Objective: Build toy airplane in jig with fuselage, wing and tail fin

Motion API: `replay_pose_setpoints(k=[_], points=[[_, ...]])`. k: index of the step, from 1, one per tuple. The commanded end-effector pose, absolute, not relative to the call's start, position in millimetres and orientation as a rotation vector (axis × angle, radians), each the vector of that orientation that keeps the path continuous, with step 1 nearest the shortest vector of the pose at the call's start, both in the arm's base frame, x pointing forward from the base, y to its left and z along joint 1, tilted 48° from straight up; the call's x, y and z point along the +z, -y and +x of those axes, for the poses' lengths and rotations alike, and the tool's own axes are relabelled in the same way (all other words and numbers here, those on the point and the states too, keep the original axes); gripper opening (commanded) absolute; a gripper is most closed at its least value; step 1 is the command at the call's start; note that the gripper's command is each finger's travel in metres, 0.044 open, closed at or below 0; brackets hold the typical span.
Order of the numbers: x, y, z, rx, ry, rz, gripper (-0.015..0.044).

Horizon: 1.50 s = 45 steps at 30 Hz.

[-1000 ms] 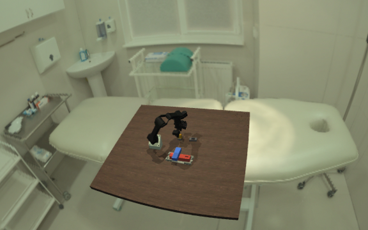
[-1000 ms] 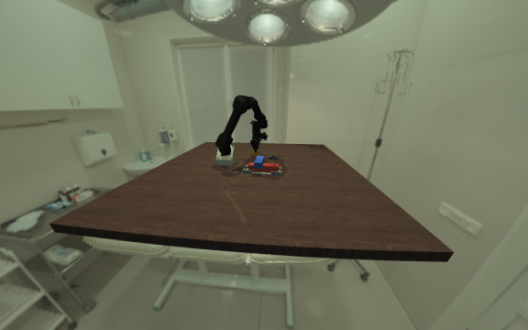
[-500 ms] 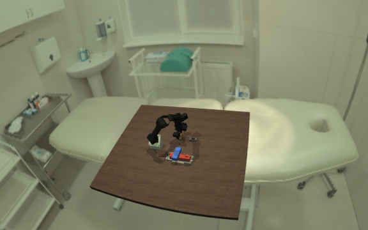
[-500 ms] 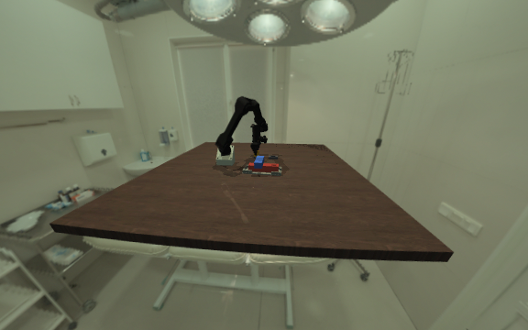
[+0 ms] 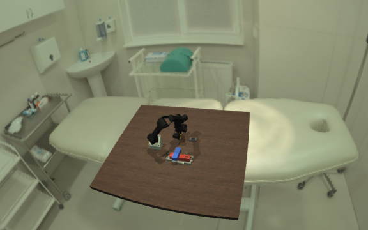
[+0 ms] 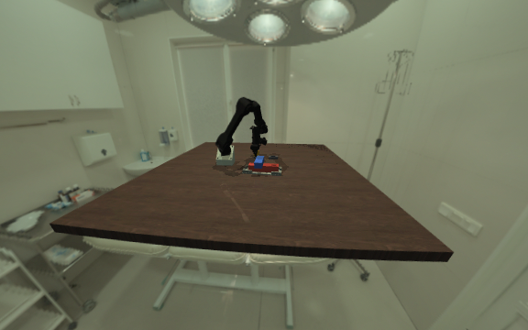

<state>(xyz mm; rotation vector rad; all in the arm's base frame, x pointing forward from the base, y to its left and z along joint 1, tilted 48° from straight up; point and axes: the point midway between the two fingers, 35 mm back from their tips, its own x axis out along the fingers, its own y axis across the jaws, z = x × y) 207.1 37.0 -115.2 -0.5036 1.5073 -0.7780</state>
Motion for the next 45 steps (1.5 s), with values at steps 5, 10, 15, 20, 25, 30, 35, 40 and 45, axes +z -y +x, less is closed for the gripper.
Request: replay_pose_setpoints(k=[5, 10, 15, 20, 25, 30, 35, 40, 45], points=[[-116, -36, 207, -0.776, -1.506, -0.513, 0.0099], [-116, -36, 207, -0.776, -1.506, -0.513, 0.0046], [-115, -38, 208, -0.772, -1.504, -0.509, 0.0000], [-110, -51, 215, -0.742, -1.487, -0.480, 0.0000], [-105, -59, 218, -0.739, -1.486, -0.479, 0.0000], [-95, -71, 221, -0.738, -1.486, -0.479, 0.0000], [-85, -83, 223, -0.740, -1.489, -0.482, 0.0000], [-75, -93, 224, -0.745, -1.494, -0.486, 0.0000], [-64, -104, 224, -0.749, -1.499, -0.490, 0.0000]])
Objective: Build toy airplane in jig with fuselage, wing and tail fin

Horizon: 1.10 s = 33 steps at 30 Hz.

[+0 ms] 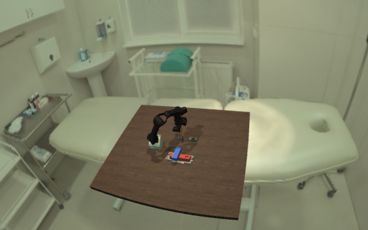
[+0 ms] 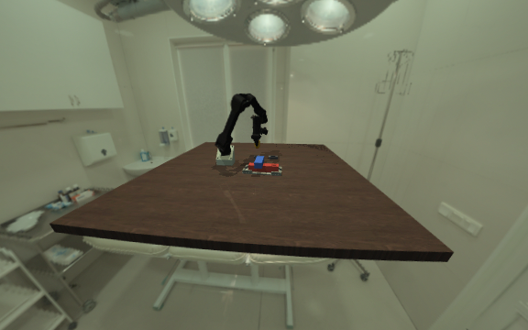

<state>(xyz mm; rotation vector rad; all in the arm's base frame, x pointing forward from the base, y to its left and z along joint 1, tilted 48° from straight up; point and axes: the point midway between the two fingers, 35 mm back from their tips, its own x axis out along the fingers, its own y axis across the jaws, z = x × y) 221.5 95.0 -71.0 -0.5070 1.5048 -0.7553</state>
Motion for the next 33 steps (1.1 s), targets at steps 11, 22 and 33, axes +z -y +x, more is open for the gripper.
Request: replay_pose_setpoints(k=[11, 22, 33], points=[[-37, -125, 222, -0.763, -1.507, -0.502, 0.0000], [-24, -130, 224, -0.769, -1.513, -0.502, 0.0000], [-12, -116, 242, -0.754, -1.522, -0.471, 0.0000]])
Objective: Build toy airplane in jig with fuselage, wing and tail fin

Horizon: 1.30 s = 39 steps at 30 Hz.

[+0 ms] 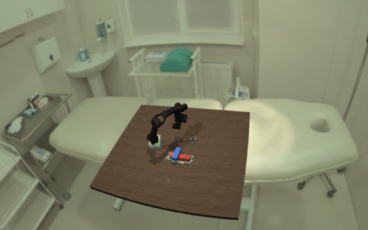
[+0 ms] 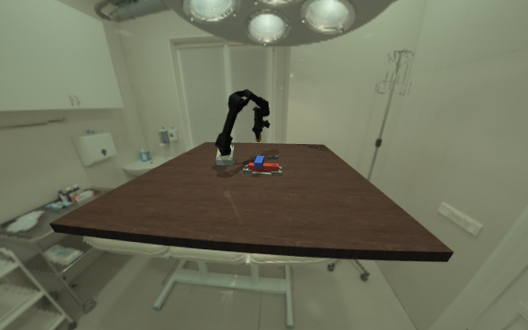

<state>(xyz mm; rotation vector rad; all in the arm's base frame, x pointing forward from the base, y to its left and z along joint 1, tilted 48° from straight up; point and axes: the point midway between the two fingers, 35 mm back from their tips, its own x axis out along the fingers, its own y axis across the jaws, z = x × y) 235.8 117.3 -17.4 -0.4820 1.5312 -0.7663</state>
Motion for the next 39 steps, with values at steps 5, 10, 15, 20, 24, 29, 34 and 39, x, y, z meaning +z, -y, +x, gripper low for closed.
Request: replay_pose_setpoints(k=[5, 10, 15, 20, 24, 29, 34, 39], points=[[-7, -108, 250, -0.748, -1.523, -0.461, 0.0000], [0, -100, 259, -0.740, -1.523, -0.458, 0.0000], [6, -91, 267, -0.733, -1.522, -0.455, 0.0000], [13, -82, 274, -0.728, -1.521, -0.452, 0.0000], [18, -74, 280, -0.725, -1.520, -0.450, 0.0000], [25, -64, 287, -0.721, -1.517, -0.450, 0.0000], [33, -53, 293, -0.720, -1.515, -0.449, 0.0000], [40, -41, 299, -0.719, -1.512, -0.450, 0.0000]])
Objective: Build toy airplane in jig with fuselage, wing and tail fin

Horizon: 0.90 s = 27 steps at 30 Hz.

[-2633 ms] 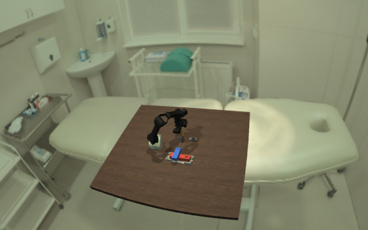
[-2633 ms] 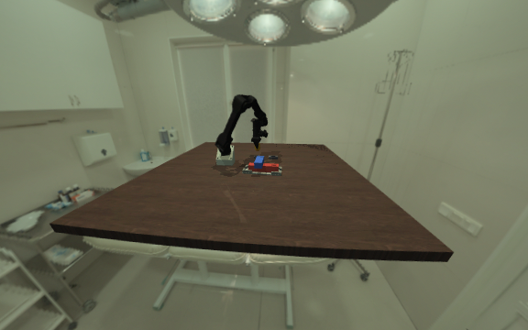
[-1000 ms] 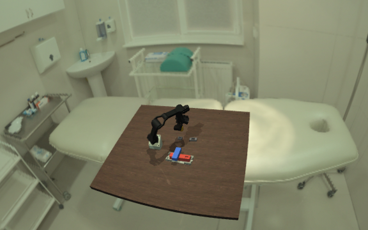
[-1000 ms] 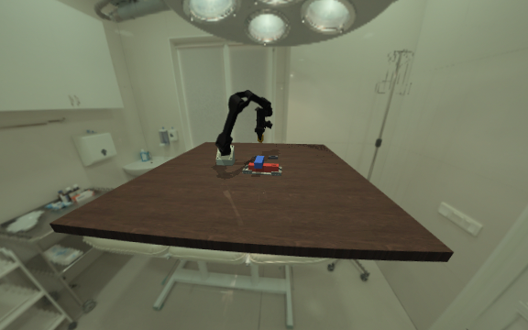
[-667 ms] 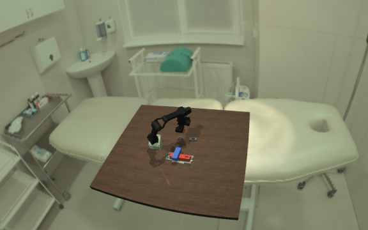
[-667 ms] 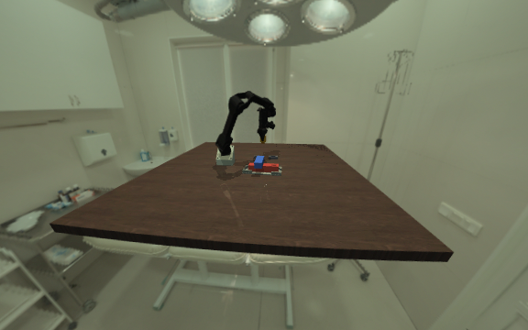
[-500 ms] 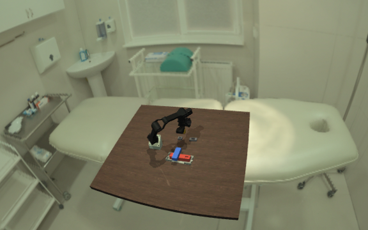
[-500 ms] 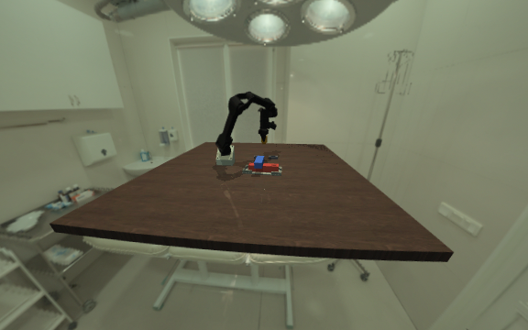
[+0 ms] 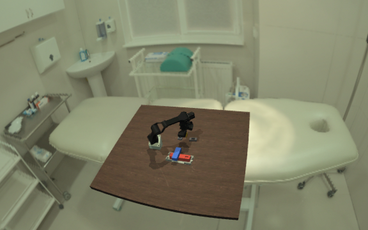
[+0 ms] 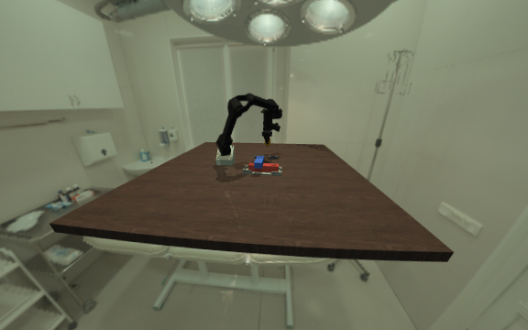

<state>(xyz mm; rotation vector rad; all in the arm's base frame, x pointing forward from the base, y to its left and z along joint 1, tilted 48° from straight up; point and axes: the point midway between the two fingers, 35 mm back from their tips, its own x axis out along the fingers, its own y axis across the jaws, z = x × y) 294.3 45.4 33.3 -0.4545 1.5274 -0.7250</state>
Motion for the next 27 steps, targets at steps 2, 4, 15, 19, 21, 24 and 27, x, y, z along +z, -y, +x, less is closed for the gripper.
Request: replay_pose_setpoints(k=[2, 4, 15, 19, 21, 24, 27], points=[[43, -37, 301, -0.719, -1.510, -0.450, 0.0000], [46, -32, 303, -0.720, -1.509, -0.451, 0.0000], [64, -5, 313, -0.726, -1.502, -0.456, 0.0000], [70, 5, 315, -0.730, -1.499, -0.459, 0.0000], [74, 10, 316, -0.733, -1.498, -0.460, 0.0000], [79, 18, 318, -0.736, -1.496, -0.463, 0.0000], [83, 25, 319, -0.741, -1.495, -0.465, 0.0000]])
